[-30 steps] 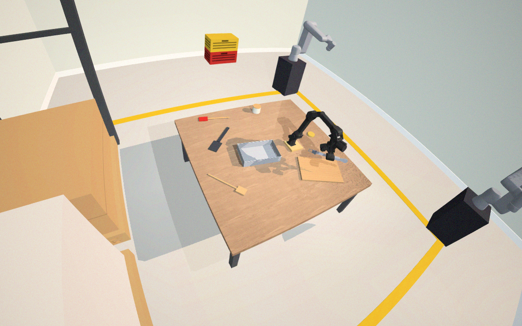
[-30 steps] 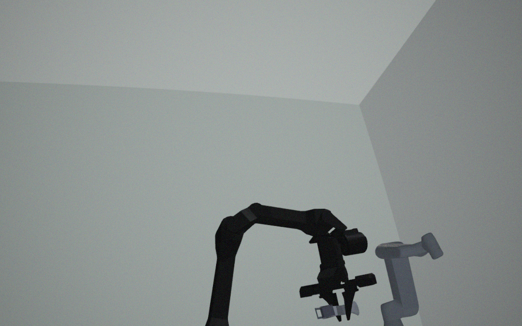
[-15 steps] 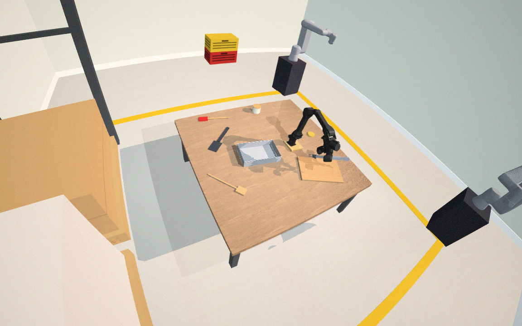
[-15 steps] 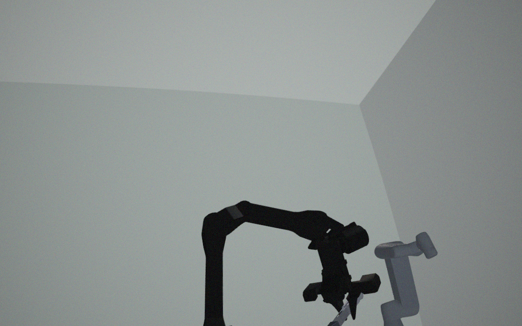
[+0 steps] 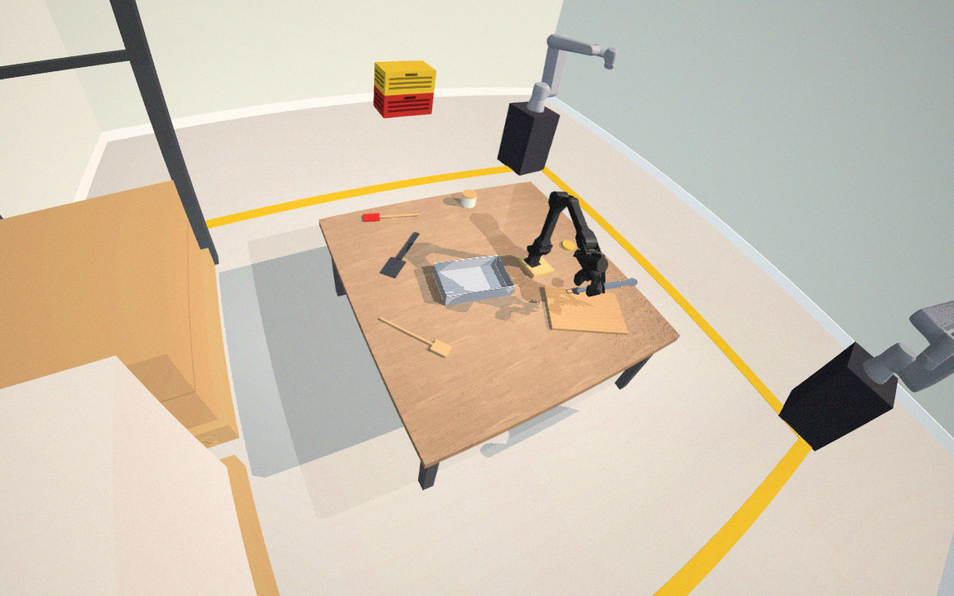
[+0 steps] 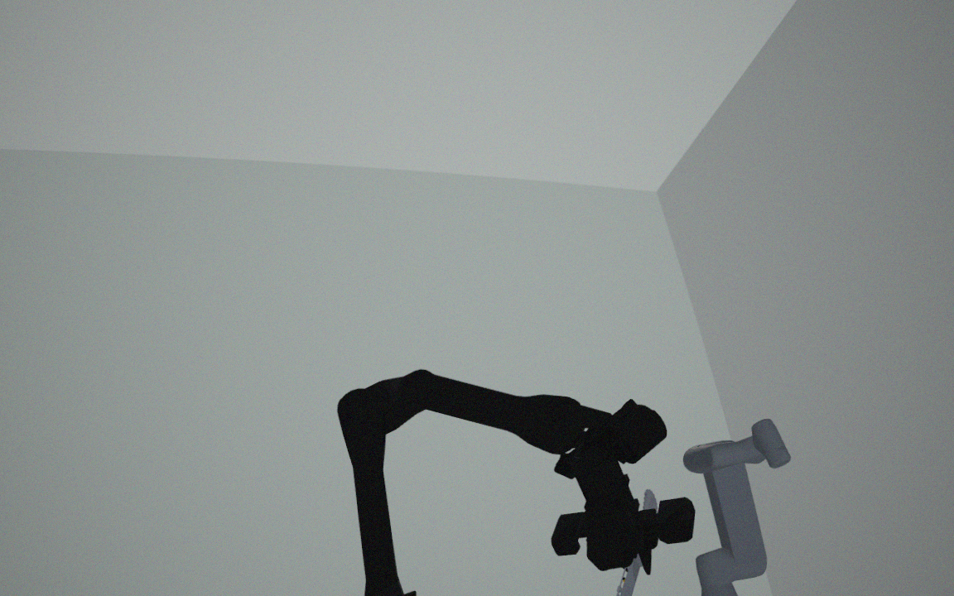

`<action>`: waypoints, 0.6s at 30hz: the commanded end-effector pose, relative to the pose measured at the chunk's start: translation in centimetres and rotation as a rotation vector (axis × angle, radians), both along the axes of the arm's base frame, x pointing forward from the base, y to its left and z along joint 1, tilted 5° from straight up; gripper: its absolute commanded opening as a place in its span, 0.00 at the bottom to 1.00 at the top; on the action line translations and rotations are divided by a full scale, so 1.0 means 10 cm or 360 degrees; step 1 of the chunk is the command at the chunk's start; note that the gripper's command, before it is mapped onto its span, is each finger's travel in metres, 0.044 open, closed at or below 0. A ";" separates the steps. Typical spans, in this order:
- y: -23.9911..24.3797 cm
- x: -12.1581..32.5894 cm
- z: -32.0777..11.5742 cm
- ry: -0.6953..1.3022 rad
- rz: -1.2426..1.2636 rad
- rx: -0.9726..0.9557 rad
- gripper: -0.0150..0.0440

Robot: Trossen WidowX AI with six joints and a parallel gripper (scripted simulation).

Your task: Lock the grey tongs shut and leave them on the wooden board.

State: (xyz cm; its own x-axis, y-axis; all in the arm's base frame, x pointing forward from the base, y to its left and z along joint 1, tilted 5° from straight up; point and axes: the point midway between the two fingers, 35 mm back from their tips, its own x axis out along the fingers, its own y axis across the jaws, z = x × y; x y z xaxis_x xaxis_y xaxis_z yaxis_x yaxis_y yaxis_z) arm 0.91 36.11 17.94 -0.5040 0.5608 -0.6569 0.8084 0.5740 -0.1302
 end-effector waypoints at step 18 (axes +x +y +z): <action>-0.36 0.06 0.16 0.0299 0.0077 0.0581 0.00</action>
